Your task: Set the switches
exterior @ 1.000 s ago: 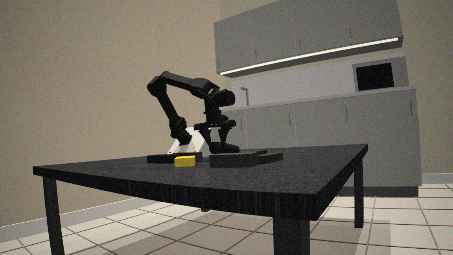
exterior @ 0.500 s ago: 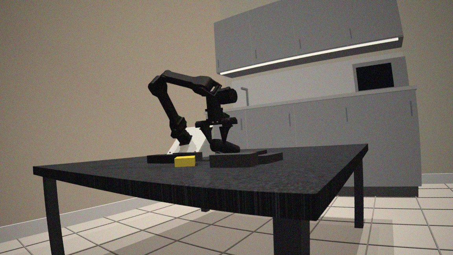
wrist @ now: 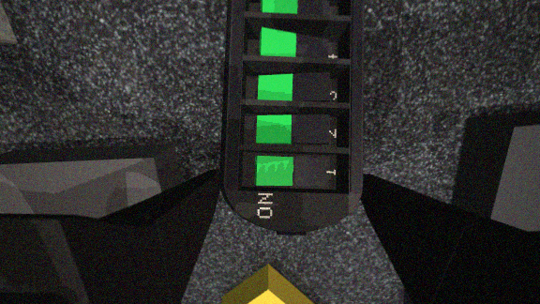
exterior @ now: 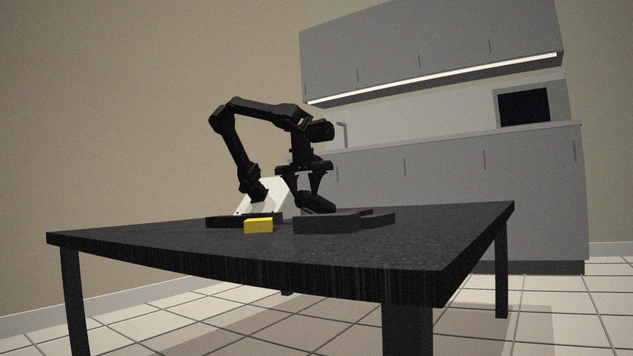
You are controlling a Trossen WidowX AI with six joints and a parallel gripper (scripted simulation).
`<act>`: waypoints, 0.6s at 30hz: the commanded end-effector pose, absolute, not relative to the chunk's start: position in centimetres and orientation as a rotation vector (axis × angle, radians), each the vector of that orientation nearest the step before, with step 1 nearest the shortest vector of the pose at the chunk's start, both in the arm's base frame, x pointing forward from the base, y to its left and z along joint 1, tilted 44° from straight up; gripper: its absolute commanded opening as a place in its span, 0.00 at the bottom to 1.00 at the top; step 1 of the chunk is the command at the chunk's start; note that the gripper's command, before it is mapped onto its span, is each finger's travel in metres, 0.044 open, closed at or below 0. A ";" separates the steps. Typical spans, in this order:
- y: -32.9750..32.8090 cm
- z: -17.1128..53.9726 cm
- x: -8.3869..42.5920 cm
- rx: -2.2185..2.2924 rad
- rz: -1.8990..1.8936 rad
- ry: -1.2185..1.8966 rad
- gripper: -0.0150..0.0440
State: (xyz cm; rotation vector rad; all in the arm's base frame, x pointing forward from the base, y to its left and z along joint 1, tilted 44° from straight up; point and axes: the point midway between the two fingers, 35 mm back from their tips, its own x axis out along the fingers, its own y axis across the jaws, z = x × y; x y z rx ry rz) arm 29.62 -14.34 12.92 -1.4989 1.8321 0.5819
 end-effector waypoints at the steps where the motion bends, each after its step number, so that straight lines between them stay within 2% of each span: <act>1: -13.6 12.8 30.0 -1.505 0.582 1.826 0.82; 18: -12.2 12.8 30.3 -1.524 0.559 1.853 0.82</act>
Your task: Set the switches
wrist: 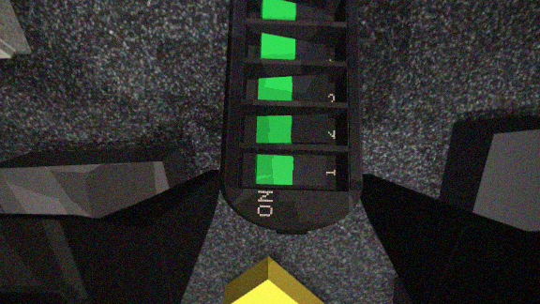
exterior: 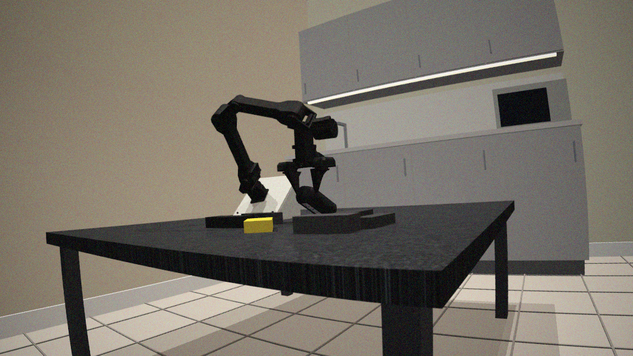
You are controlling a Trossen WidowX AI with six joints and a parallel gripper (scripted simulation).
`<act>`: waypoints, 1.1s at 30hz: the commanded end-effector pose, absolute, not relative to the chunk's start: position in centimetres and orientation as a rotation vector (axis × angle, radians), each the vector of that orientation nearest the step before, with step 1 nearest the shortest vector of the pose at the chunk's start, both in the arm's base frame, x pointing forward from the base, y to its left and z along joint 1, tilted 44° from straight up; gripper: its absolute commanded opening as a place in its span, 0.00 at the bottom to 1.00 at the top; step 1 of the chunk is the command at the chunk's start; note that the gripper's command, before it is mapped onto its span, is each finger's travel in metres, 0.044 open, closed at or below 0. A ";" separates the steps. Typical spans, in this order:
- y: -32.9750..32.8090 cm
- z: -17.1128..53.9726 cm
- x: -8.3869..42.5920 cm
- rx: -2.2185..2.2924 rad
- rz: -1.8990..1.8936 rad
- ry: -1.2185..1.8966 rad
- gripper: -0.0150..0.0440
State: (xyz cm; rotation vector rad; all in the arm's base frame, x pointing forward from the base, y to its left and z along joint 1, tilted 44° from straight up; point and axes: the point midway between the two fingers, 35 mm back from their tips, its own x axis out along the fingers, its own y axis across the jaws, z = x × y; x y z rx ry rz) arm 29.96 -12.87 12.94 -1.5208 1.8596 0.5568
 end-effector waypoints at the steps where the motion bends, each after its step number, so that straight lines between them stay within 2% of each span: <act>1: -12.1 12.7 30.3 -1.525 0.558 1.854 0.82; 33: -9.5 12.2 30.9 -1.561 0.513 1.905 0.82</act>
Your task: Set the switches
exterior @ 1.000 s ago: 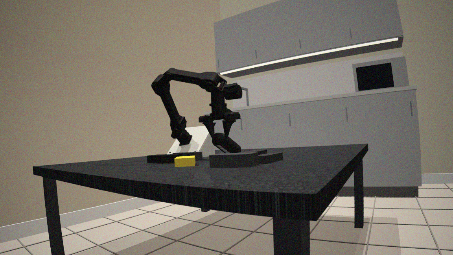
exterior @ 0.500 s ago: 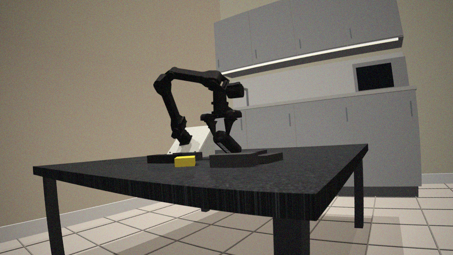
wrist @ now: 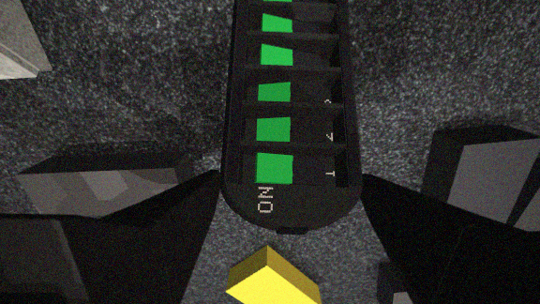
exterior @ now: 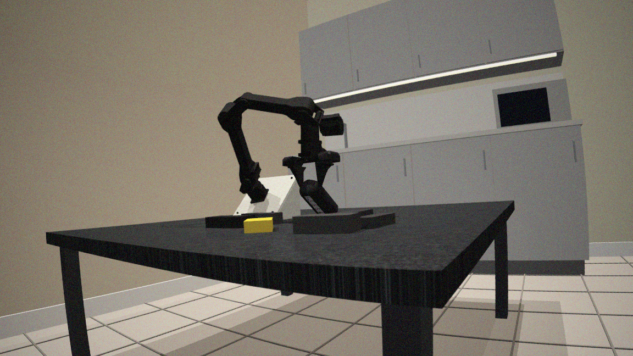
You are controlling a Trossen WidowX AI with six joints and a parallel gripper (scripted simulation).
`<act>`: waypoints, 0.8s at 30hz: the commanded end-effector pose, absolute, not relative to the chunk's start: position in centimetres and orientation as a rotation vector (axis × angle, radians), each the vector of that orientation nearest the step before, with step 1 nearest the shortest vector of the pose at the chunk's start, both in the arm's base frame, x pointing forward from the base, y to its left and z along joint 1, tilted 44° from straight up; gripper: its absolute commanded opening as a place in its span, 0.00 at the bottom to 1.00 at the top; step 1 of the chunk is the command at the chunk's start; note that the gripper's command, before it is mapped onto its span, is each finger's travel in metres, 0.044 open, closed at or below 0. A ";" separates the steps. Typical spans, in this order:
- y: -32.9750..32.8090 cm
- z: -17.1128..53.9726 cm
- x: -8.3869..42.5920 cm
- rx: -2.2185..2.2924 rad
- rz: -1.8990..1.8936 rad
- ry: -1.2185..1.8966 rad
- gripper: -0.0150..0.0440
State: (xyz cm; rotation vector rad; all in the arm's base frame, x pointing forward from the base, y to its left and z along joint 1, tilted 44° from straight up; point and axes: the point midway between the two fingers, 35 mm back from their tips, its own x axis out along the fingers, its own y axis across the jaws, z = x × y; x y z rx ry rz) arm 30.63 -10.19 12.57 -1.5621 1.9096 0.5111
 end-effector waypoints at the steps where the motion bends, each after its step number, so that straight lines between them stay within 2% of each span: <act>1: -9.5 12.2 31.0 -1.562 0.512 1.906 0.82; 24: -7.7 11.5 31.4 -1.588 0.478 1.943 0.82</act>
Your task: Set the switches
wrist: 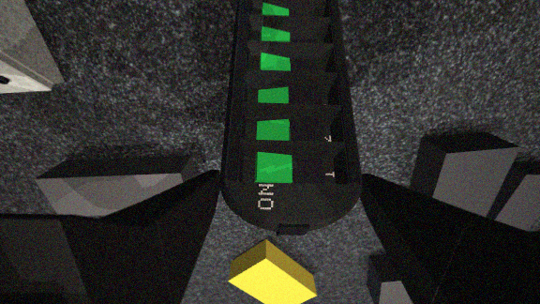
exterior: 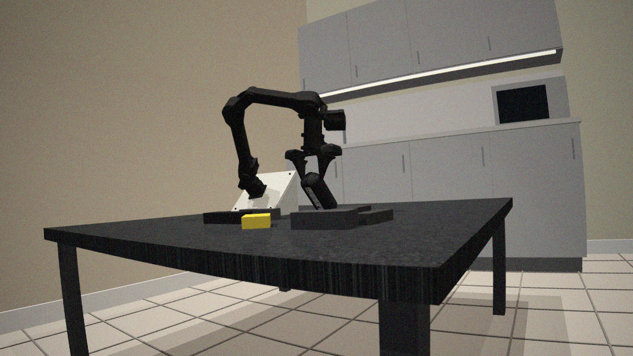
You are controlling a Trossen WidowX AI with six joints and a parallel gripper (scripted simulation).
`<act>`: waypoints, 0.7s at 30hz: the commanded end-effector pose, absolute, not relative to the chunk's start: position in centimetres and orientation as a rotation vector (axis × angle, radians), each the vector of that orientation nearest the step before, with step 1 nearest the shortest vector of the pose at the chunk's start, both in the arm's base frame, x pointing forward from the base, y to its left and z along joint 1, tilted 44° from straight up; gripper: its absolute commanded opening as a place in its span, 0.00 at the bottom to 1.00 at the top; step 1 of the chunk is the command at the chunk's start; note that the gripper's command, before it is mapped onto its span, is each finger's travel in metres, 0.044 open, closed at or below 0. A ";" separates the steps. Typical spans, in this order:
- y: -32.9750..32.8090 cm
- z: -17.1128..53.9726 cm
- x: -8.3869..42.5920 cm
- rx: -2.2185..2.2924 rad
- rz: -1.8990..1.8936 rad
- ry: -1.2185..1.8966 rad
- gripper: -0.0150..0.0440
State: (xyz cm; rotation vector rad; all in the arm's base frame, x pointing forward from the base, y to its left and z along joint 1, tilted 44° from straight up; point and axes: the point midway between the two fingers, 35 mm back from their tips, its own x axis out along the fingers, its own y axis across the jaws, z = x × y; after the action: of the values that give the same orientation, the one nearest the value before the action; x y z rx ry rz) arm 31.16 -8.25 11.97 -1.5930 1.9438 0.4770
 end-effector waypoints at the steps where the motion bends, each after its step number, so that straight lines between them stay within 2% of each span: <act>1: -7.6 11.4 31.5 -1.589 0.476 1.944 0.82; 21: -6.1 10.6 31.9 -1.612 0.445 1.976 0.83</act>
State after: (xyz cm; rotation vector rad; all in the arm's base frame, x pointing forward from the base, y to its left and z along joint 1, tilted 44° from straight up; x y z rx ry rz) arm 31.64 -6.59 11.24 -1.6192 1.9733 0.4464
